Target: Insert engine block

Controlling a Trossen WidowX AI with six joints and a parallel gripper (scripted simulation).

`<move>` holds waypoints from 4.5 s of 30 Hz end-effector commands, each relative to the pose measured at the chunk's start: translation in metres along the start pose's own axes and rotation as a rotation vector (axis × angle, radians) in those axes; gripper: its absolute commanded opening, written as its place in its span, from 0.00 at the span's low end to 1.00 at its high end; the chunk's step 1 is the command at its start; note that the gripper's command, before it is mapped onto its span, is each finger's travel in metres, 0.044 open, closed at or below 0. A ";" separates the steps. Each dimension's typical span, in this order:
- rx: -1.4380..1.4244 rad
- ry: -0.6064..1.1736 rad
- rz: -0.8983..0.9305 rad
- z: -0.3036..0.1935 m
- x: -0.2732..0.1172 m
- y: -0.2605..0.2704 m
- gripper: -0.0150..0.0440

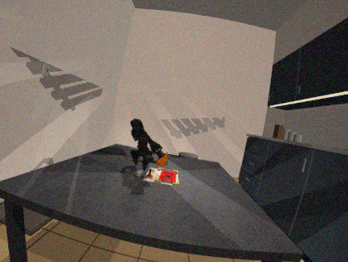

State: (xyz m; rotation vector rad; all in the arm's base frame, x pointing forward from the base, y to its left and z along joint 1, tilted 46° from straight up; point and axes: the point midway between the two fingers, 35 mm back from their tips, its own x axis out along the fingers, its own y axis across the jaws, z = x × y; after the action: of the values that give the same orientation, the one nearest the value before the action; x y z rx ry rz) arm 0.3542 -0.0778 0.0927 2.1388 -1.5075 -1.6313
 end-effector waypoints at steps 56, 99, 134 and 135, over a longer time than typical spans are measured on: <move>-0.005 0.003 -0.006 -0.003 -0.010 -0.007 0.25; 0.478 0.002 -0.003 0.022 -0.075 -0.037 0.25; 1.582 -0.006 -0.005 0.078 -0.041 -0.104 0.25; 1.614 -0.006 -0.005 0.080 -0.040 -0.105 0.25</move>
State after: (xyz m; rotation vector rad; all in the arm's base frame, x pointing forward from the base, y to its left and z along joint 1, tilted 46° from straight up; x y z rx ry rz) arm 0.3642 0.0383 0.0335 2.3987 -3.3212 -0.1851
